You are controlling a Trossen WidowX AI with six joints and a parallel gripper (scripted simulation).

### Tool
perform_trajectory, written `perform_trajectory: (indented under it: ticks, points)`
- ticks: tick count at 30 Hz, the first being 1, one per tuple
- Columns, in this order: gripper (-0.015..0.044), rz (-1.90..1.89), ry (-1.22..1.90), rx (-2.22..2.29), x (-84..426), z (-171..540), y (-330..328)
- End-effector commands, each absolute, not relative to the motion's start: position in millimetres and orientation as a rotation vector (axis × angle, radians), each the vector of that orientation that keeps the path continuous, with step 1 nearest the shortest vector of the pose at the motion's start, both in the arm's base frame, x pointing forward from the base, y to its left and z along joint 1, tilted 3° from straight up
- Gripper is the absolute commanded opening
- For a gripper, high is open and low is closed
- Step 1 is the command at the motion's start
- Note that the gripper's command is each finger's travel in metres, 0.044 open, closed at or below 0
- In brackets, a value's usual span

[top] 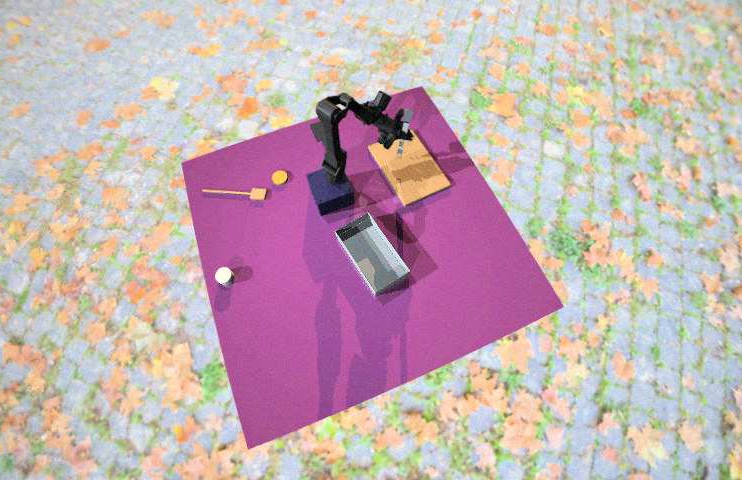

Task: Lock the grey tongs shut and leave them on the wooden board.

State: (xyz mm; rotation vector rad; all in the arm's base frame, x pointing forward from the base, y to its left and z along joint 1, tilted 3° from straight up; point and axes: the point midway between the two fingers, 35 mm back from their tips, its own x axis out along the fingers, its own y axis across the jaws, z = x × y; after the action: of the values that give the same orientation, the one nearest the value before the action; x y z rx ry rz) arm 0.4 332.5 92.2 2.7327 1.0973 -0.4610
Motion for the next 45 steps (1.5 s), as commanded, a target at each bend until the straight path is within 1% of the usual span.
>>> perform_trajectory:
  ticks: [1,31,45]
  points:
    - [-0.0150,-0.447,1.091,2.737,1,94,332]
    - [-0.0150,-0.456,1.091,2.731,1,93,333]
    - [-0.0150,-0.691,1.053,2.575,8,81,360]
